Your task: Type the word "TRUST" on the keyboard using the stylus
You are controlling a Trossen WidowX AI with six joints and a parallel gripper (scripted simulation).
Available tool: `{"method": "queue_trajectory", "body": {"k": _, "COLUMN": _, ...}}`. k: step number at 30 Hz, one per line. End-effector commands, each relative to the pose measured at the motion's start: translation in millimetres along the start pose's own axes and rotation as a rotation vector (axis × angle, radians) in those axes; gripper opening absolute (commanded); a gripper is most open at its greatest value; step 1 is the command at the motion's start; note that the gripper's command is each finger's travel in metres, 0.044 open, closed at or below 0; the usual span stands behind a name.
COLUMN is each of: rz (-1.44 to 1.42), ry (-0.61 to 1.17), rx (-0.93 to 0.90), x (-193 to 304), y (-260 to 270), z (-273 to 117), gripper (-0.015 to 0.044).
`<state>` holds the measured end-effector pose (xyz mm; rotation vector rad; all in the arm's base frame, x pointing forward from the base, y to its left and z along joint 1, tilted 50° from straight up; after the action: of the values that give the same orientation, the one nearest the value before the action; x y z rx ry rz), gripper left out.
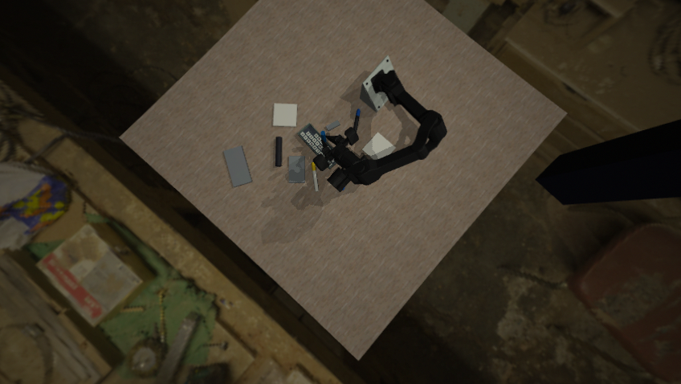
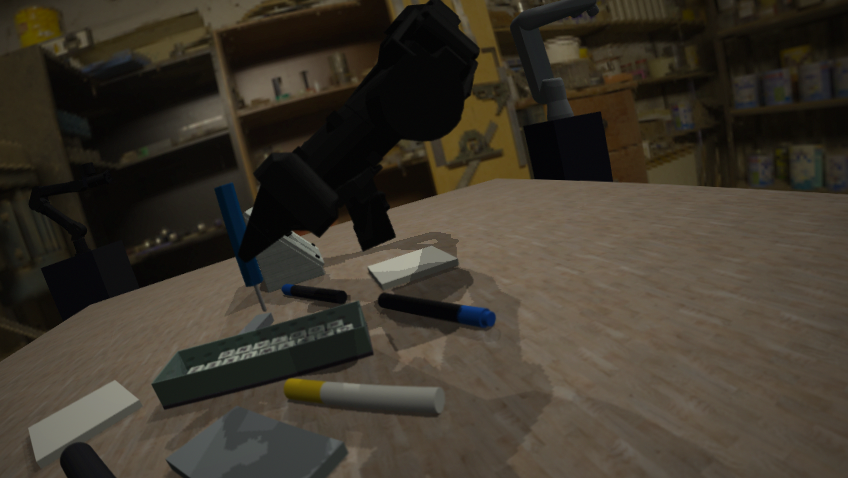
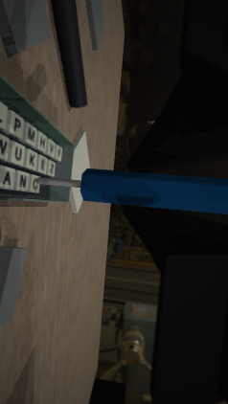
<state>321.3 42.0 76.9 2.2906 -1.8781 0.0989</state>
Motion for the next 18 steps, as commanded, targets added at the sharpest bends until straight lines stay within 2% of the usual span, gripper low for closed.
{"method": "queue_trajectory", "body": {"k": 1, "rz": 0.003, "ry": 0.0, "rx": 0.0, "x": 0.4, "y": 0.2, "z": 0.3, "gripper": 0.0038}}
{"method": "queue_trajectory", "body": {"k": 3, "rz": 0.003, "ry": 0.0, "rx": 0.0, "x": 0.5, "y": -1.2, "z": -0.3, "gripper": 0.0}}
{"method": "queue_trajectory", "body": {"k": 18, "rz": -0.003, "ry": 0.002, "rx": 0.004, "x": 2.7, "y": -37.5, "z": -16.6, "gripper": 0.0}}
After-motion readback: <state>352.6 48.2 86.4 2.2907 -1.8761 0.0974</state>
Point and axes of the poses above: the point midway between the two fingers, 35 mm back from their tips, its own z axis out along the fingers, its own y axis across the jaws, x = y × z, the point moved 4 cm from there along -z, back along the fingers, and after that the axes turned 8 degrees about -z, right-handed, at the moved point
